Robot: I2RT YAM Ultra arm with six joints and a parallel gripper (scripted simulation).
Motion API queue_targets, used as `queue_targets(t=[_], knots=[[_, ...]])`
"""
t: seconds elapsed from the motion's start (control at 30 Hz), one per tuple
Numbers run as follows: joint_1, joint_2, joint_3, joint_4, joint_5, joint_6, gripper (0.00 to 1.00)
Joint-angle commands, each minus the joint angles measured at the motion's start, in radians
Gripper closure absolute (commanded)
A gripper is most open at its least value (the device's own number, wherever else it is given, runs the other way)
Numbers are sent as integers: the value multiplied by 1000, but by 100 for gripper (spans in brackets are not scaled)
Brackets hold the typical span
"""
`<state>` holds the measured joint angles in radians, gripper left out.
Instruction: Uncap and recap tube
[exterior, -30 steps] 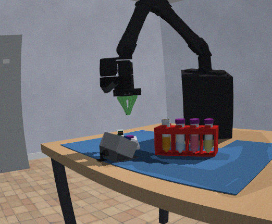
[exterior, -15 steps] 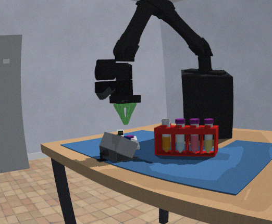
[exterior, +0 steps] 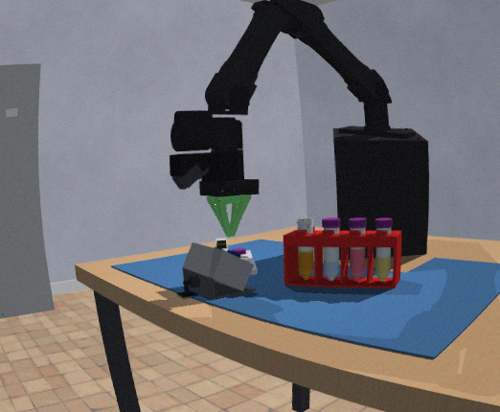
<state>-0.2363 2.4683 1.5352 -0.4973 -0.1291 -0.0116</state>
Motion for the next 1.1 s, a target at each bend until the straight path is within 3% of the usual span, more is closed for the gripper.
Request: queue_targets(t=[0.0,0.17,0.37,1.07], knots=[[-1,-10,0,-9,2,7,100],[-1,-11,-3,-8,2,8,100],[5,39,9,31,3,14,100],[6,40,13,28,3,15,100]])
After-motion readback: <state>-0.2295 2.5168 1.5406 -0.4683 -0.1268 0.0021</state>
